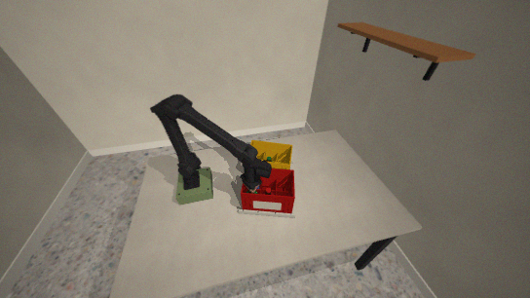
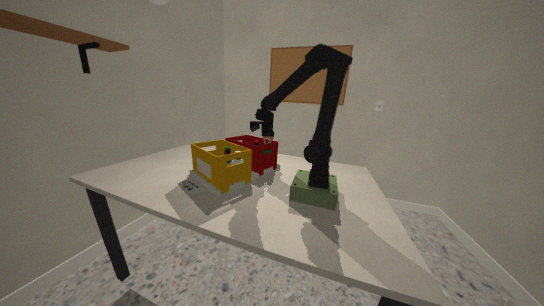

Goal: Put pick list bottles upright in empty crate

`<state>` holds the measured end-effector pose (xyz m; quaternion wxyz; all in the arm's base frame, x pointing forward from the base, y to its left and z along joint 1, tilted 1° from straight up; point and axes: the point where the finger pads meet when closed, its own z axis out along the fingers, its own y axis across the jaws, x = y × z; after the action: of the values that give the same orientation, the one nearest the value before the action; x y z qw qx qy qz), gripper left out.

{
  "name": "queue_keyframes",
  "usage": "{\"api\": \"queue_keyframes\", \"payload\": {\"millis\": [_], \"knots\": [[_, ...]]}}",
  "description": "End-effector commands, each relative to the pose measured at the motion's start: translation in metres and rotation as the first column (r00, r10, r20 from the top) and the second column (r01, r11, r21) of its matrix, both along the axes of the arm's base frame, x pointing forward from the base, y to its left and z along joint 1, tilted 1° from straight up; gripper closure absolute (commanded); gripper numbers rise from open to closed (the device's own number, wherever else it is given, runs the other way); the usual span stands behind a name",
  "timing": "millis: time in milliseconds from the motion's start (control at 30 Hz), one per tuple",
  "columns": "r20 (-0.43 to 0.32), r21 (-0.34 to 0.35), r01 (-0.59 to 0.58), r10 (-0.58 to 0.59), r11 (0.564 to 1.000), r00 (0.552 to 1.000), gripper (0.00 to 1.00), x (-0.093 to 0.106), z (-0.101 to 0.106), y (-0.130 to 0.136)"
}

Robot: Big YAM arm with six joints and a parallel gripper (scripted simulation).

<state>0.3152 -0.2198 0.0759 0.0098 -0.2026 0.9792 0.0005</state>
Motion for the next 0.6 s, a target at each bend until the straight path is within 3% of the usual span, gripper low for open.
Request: {"api": "queue_keyframes", "payload": {"millis": [0, 333, 467, 567], "knots": [[0.001, 0.001, 0.001, -0.001, 1.000, 1.000, 1.00, -0.001, -0.001, 0.006], [0.005, -0.002, 0.001, -0.001, 1.000, 1.000, 1.00, -0.001, 0.000, 0.006], [-0.001, 0.002, 0.002, -0.002, 1.000, 1.000, 1.00, -0.004, 0.010, 0.008], [0.043, -0.028, 0.003, -0.002, 1.000, 0.999, 1.00, 0.014, 0.034, -0.005]]}}
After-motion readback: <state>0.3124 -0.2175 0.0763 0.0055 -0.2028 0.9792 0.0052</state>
